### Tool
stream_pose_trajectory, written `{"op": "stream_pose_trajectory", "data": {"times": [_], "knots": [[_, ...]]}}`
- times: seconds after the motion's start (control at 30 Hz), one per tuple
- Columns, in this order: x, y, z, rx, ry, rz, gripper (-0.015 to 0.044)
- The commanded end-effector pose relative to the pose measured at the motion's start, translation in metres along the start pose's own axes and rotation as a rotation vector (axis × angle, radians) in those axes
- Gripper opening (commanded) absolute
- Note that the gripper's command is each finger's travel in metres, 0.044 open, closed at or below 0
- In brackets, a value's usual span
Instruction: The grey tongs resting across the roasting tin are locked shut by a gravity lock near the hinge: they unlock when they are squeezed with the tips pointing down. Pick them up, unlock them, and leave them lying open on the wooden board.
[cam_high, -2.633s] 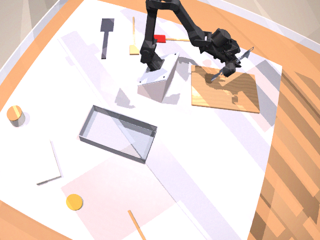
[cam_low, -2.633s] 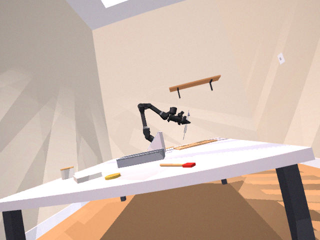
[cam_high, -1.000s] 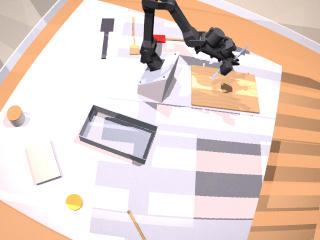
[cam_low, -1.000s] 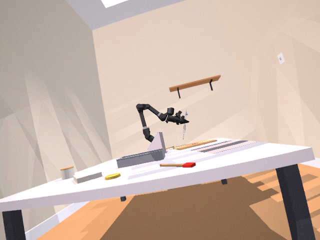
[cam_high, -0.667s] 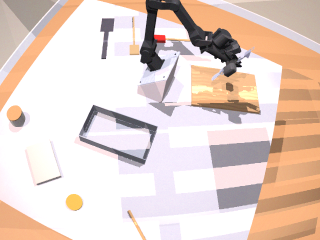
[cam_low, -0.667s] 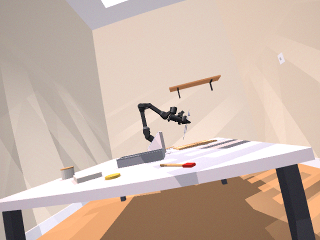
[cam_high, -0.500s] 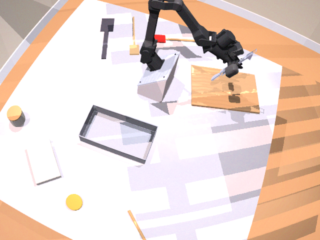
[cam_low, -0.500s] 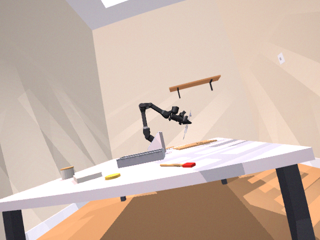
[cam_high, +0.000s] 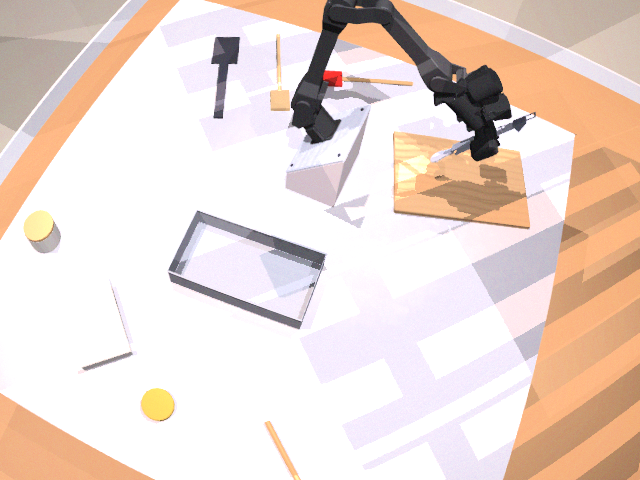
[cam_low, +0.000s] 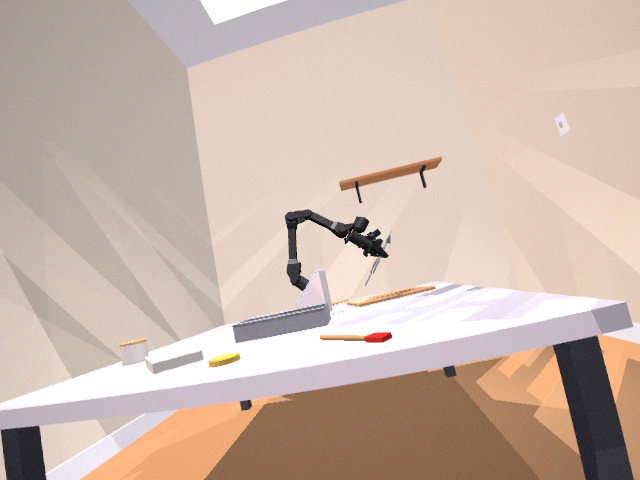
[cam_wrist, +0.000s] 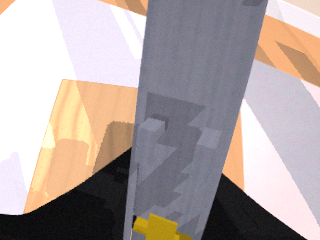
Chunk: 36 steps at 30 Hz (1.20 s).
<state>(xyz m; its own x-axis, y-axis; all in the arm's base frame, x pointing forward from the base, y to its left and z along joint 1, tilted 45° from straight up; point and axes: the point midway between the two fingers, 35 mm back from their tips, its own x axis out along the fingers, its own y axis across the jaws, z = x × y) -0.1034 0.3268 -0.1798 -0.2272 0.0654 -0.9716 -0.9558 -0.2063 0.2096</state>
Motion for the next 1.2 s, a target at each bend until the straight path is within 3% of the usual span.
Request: {"op": "stream_pose_trajectory", "data": {"times": [0.0,1.17], "knots": [[0.005,0.000,0.004,-0.008,0.051,-0.002,-0.0150],[0.021,0.002,-0.009,-0.011,0.508,-0.001,-0.0150]]}}
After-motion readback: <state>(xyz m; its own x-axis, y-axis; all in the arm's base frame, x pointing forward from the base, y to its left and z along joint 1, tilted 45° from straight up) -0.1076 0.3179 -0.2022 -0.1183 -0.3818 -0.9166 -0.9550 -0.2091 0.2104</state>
